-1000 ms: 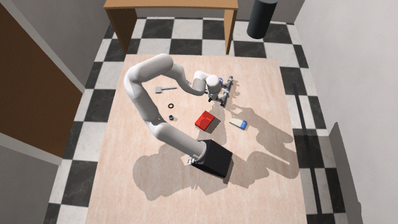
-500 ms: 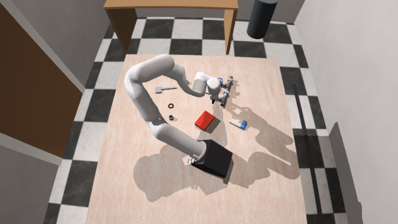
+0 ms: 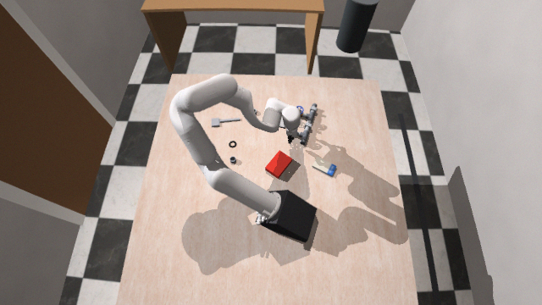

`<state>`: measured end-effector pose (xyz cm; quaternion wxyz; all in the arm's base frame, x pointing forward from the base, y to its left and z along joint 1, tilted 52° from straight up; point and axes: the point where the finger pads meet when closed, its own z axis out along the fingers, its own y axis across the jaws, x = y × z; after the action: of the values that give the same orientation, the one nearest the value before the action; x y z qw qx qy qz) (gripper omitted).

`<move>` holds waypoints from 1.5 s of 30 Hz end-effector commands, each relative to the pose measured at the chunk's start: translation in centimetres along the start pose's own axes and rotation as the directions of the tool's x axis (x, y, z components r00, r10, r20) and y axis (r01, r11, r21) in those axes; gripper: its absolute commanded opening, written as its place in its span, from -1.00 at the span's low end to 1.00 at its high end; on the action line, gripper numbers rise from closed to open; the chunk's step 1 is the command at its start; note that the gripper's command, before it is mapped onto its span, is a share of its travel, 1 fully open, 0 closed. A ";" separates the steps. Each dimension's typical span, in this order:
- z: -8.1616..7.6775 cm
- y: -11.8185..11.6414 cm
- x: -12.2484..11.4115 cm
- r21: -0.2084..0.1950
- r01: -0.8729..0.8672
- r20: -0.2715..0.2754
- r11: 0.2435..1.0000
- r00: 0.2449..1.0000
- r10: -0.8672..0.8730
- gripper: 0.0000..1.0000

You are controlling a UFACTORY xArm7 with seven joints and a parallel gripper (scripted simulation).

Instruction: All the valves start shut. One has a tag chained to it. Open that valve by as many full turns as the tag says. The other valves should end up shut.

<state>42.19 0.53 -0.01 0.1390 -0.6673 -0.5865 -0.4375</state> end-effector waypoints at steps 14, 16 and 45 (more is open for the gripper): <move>-0.2 0.2 -0.1 -0.004 -0.020 0.004 1.000 1.000 0.020 1.00; -0.2 0.2 -0.1 -0.004 -0.046 0.004 0.999 0.999 0.046 1.00; -0.2 0.2 -0.1 -0.015 -0.942 -0.023 0.335 0.335 0.942 1.00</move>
<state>42.18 0.51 -0.03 0.3236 -0.8635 -0.1884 -0.3380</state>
